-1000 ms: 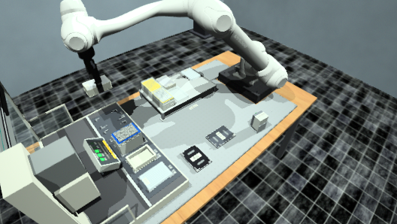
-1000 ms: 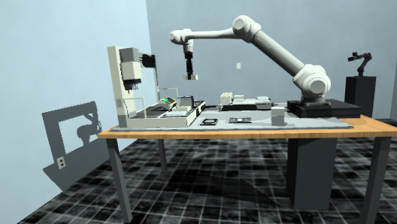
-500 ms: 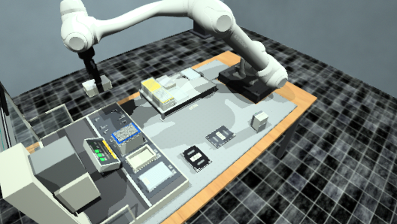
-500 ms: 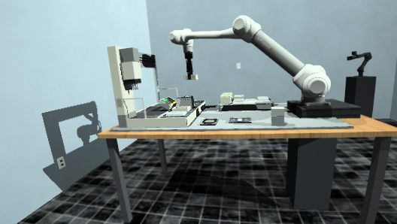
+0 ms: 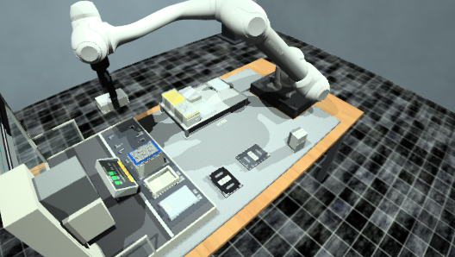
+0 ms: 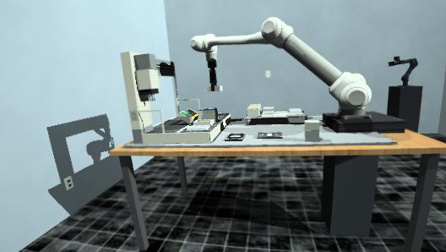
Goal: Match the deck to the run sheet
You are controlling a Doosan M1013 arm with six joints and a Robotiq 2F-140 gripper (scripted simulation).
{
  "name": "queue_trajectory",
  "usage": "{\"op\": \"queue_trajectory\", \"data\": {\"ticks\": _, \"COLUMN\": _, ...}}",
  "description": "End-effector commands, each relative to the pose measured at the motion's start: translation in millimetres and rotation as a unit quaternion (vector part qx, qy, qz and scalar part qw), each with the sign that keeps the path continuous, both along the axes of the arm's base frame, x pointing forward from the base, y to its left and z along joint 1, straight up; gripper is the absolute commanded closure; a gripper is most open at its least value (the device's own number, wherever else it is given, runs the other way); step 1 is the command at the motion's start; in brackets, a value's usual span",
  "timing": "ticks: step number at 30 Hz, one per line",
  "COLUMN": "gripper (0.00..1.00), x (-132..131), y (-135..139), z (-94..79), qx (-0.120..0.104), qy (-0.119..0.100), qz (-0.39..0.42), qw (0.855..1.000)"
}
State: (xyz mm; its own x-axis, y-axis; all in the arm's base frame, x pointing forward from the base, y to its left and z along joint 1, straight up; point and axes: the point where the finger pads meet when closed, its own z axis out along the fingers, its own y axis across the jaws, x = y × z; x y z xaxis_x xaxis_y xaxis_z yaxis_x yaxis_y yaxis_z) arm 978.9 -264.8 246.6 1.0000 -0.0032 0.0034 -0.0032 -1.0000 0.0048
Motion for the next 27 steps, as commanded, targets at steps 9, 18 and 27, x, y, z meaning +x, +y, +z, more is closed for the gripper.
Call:
{"op": "queue_trajectory", "data": {"ticks": 9, "gripper": 0.9, "x": 0.2, "y": -0.2, "z": -11.8, "qx": 0.0, "qy": -0.001, "qz": 0.0, "qw": 1.0}}
{"op": "queue_trajectory", "data": {"ticks": 18, "gripper": 0.9, "x": 0.3, "y": -0.2, "z": -26.8, "qx": 0.0, "qy": -0.001, "qz": 0.0, "qw": 1.0}}
{"op": "queue_trajectory", "data": {"ticks": 27, "gripper": 0.9, "x": 0.3, "y": -0.2, "z": -38.4, "qx": 0.0, "qy": -0.001, "qz": 0.0, "qw": 1.0}}
